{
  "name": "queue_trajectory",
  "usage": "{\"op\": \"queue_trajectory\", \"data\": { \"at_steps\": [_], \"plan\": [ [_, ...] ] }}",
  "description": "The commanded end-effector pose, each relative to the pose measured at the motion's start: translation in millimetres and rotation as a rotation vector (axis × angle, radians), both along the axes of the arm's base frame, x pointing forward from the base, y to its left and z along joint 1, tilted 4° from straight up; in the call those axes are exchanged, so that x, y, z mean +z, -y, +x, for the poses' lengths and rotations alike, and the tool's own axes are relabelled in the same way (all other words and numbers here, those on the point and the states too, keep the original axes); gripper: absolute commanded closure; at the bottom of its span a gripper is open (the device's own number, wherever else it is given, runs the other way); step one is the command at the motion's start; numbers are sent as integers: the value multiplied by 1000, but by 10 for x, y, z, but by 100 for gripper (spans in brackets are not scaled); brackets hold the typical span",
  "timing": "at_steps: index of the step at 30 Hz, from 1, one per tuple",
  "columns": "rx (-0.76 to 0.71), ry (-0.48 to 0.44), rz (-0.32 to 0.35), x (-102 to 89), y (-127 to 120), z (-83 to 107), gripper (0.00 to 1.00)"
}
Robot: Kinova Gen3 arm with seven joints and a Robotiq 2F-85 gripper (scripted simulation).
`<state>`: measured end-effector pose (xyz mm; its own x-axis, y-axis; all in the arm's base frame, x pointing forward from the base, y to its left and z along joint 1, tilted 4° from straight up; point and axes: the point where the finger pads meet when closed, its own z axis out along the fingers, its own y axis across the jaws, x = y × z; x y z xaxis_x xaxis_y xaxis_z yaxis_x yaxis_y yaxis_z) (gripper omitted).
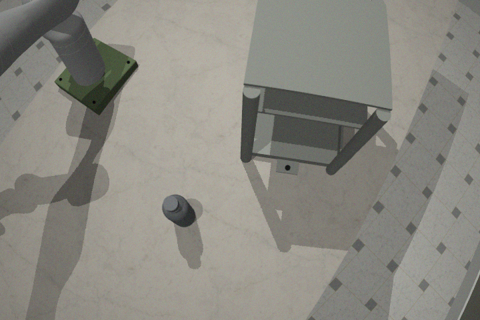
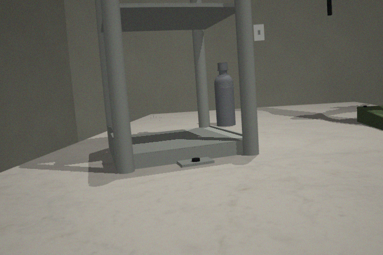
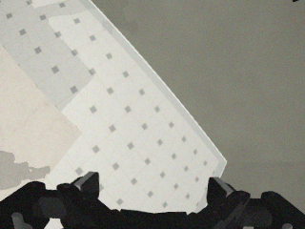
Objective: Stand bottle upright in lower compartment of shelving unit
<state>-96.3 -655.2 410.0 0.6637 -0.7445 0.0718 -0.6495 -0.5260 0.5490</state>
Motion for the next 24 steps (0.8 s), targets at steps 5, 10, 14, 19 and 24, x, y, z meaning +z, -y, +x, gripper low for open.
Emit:
{"op": "queue_trajectory", "data": {
  "at_steps": [5,10,14,19,24],
  "plan": [
    [216,-26,76,-123,-71,763,0],
    [377,-49,136,-221,-186,1245,0],
    [443,-59,159,-260,-244,1436,0],
    [640,-90,227,-379,-450,1989,0],
    [688,-98,242,-407,-508,2118,0]
  ]
}}
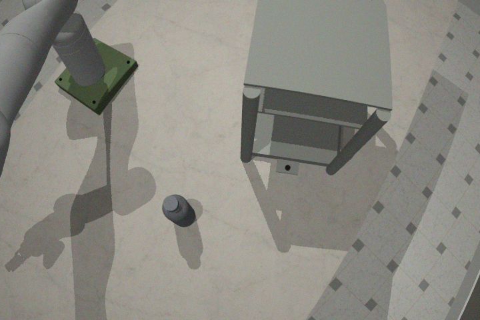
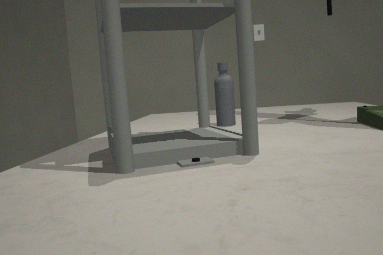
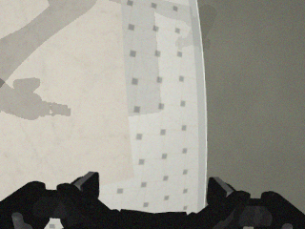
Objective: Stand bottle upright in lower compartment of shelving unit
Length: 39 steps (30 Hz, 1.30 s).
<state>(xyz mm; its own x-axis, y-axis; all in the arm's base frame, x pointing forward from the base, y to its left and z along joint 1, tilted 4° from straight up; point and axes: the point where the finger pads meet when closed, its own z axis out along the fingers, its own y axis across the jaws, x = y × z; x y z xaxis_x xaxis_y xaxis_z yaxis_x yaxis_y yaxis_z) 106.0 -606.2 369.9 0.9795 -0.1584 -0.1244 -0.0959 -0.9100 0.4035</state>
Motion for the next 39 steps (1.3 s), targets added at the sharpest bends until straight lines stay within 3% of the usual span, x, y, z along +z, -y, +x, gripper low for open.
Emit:
{"op": "queue_trajectory", "data": {
  "at_steps": [1,8,9,16,17,25,26,33,34,39],
  "plan": [
    [14,-1,-1,-7,-18,95,0],
    [14,-1,-1,-7,-18,95,0],
    [62,-8,14,-35,-78,221,0],
    [62,-8,14,-35,-78,221,0],
    [110,-15,29,-64,-141,346,0],
    [110,-15,29,-64,-141,346,0],
    [159,-22,44,-92,-208,471,0],
    [159,-22,44,-92,-208,471,0],
    [209,-29,59,-121,-279,595,0],
    [209,-29,59,-121,-279,595,0]
  ]
}}
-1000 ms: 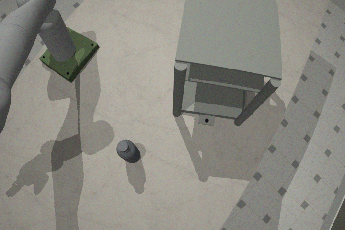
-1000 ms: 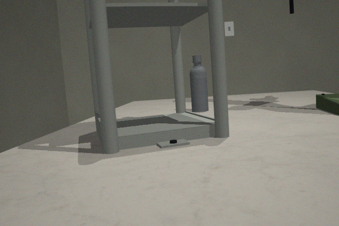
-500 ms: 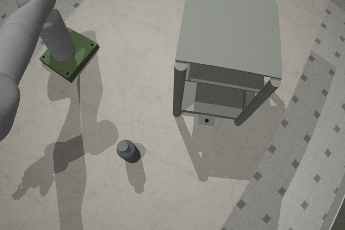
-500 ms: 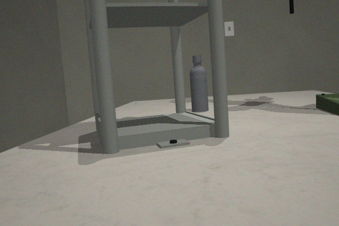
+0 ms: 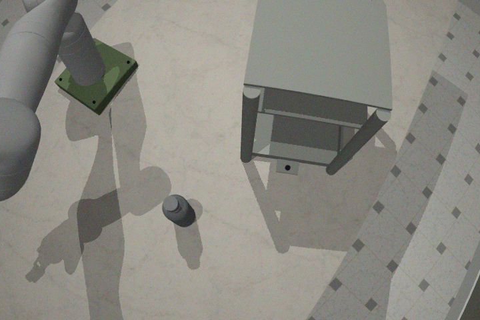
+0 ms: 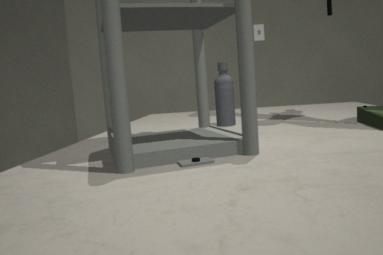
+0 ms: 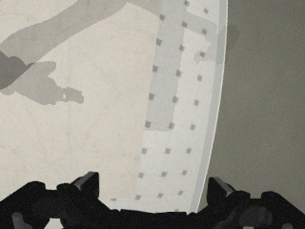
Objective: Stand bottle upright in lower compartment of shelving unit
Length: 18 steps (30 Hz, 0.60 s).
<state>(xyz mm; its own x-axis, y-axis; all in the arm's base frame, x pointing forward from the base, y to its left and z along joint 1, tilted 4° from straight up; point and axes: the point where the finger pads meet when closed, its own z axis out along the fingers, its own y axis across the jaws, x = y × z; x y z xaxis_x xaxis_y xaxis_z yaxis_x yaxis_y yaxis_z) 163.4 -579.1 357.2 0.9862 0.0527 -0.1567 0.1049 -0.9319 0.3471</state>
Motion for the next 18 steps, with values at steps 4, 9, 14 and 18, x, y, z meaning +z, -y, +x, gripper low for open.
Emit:
{"op": "queue_trajectory", "data": {
  "at_steps": [4,9,14,18],
  "plan": [
    [53,-7,13,-23,-81,144,0],
    [53,-7,13,-23,-81,144,0],
    [104,-14,28,-52,-158,265,0],
    [104,-14,28,-52,-158,265,0]
  ]
}}
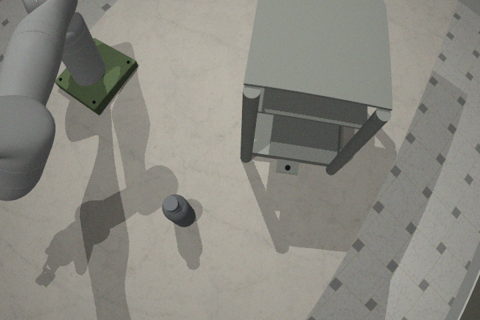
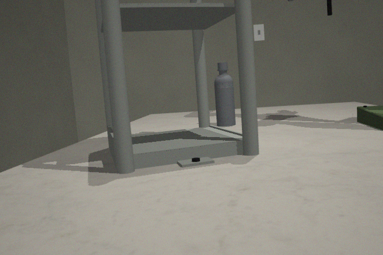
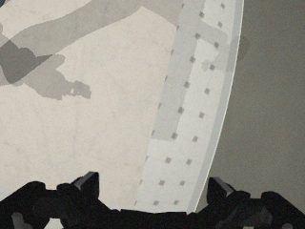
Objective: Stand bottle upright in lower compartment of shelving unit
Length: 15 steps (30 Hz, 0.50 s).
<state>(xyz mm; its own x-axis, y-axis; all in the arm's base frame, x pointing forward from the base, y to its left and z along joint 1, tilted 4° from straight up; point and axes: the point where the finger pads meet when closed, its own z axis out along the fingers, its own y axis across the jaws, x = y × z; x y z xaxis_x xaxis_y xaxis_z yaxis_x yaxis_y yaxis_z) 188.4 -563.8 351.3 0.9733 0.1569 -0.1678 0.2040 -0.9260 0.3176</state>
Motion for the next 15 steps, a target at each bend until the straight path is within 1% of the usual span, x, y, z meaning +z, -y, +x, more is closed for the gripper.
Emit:
{"op": "queue_trajectory", "data": {
  "at_steps": [1,2,3,10,11,15],
  "plan": [
    [2,0,-2,7,-6,15,0],
    [2,0,-2,7,-6,15,0],
    [53,-7,13,-22,-86,134,0],
    [53,-7,13,-22,-86,134,0],
    [104,-14,27,-52,-170,251,0],
    [104,-14,27,-52,-170,251,0]
  ]
}}
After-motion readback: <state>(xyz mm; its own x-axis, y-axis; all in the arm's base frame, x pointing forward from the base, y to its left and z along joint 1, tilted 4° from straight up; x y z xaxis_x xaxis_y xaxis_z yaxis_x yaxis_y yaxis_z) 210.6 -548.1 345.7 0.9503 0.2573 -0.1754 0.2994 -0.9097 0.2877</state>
